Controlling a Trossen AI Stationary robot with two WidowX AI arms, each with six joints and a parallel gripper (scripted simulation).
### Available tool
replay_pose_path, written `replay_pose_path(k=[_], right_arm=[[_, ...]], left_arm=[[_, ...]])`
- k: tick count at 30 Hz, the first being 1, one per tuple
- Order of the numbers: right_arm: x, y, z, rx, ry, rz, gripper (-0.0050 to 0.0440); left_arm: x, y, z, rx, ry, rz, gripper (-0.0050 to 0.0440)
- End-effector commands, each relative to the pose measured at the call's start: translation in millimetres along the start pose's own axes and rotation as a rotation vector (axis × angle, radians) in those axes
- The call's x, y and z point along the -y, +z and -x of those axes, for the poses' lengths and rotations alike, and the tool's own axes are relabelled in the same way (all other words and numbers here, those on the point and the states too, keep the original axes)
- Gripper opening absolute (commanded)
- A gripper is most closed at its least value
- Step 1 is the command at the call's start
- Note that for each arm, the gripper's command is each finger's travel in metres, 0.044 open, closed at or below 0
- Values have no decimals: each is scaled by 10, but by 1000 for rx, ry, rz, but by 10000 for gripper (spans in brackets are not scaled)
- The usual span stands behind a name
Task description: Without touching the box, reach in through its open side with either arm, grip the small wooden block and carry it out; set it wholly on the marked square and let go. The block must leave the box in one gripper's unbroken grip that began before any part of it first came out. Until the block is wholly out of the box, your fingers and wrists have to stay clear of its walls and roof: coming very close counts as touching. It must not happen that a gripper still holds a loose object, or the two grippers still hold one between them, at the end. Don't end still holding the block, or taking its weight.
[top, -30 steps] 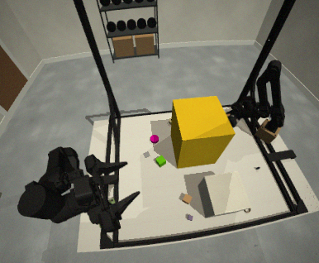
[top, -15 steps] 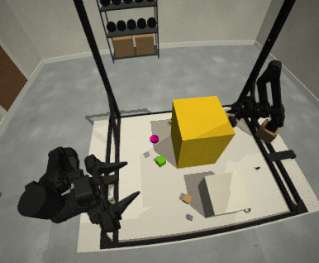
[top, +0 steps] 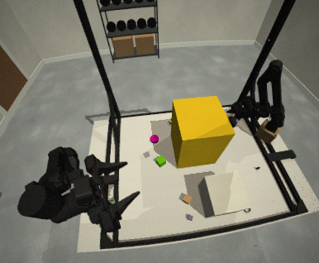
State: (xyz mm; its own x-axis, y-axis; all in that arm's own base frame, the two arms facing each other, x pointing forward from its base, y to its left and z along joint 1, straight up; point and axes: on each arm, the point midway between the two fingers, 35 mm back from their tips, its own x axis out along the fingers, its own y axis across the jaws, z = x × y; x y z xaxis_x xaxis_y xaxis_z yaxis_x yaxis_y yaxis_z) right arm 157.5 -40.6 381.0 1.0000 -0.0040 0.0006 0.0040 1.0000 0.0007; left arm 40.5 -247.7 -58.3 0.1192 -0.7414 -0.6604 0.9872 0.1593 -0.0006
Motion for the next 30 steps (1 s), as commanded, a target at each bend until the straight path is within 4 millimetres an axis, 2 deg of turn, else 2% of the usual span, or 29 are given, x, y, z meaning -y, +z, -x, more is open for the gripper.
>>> replay_pose_path(k=[1, 3, 18, 20, 30], right_arm=[[-6, -1, 0, -1, 4, 1, 400], [-6, -1, 0, -1, 4, 1, 400], [-6, -1, 0, -1, 4, 1, 400], [-6, -1, 0, -1, 4, 1, 400], [-6, -1, 0, -1, 4, 1, 400]], left_arm=[[-1, 95, -24, 11, 0, 0, 400], [-1, 95, -24, 11, 0, 0, 400], [-3, 538, -5, 15, 1, 1, 400], [-3, 538, -5, 15, 1, 1, 400], [-3, 851, 162, 17, 2, 1, 400]])
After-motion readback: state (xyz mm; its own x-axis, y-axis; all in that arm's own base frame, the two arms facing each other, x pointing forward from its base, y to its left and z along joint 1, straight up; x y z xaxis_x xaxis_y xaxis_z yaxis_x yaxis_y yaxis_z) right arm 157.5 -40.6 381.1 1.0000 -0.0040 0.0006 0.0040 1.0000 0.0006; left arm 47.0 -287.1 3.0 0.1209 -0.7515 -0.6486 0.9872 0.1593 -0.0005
